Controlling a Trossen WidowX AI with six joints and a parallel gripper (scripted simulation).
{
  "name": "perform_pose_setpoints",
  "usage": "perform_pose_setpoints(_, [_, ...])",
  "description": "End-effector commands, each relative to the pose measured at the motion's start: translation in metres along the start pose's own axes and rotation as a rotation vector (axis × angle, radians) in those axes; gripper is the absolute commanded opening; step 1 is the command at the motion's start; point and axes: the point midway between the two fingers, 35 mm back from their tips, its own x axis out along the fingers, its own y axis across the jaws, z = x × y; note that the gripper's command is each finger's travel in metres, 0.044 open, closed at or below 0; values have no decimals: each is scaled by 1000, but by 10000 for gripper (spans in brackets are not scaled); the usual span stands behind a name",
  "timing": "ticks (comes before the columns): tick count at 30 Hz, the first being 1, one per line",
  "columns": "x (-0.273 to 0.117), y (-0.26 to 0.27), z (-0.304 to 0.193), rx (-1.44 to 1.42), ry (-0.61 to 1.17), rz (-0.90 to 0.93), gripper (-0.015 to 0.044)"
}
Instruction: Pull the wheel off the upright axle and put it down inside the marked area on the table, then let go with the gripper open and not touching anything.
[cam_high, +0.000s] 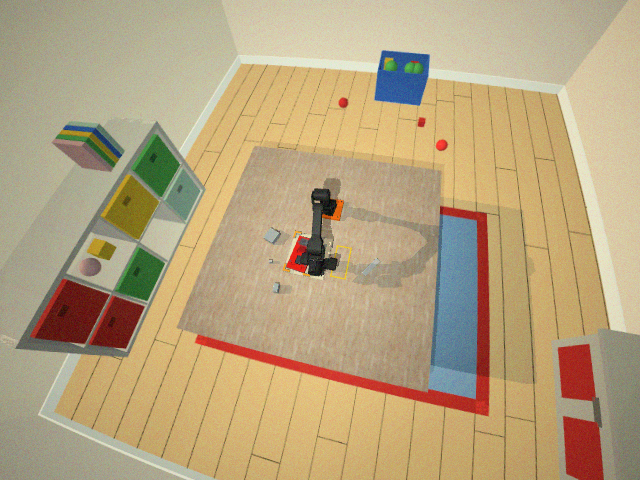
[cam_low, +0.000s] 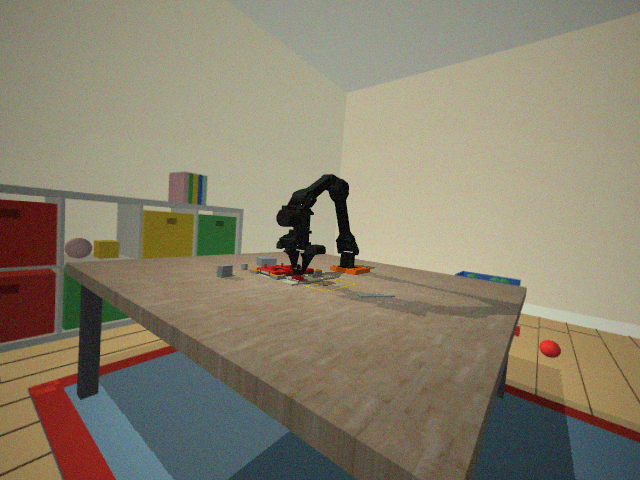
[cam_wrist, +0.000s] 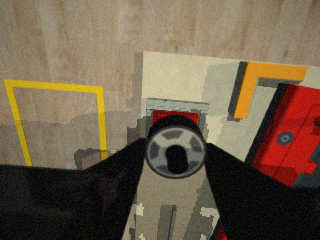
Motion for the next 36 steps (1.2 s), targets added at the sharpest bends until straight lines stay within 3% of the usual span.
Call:
perform_pose_setpoints(1, [0, 0, 0, 0, 1, 0, 142])
perform_pose_setpoints(7, [-2, 0, 0, 0, 1, -1, 0])
perform_pose_setpoints(36, [-11, 0, 0, 0, -1, -2, 0])
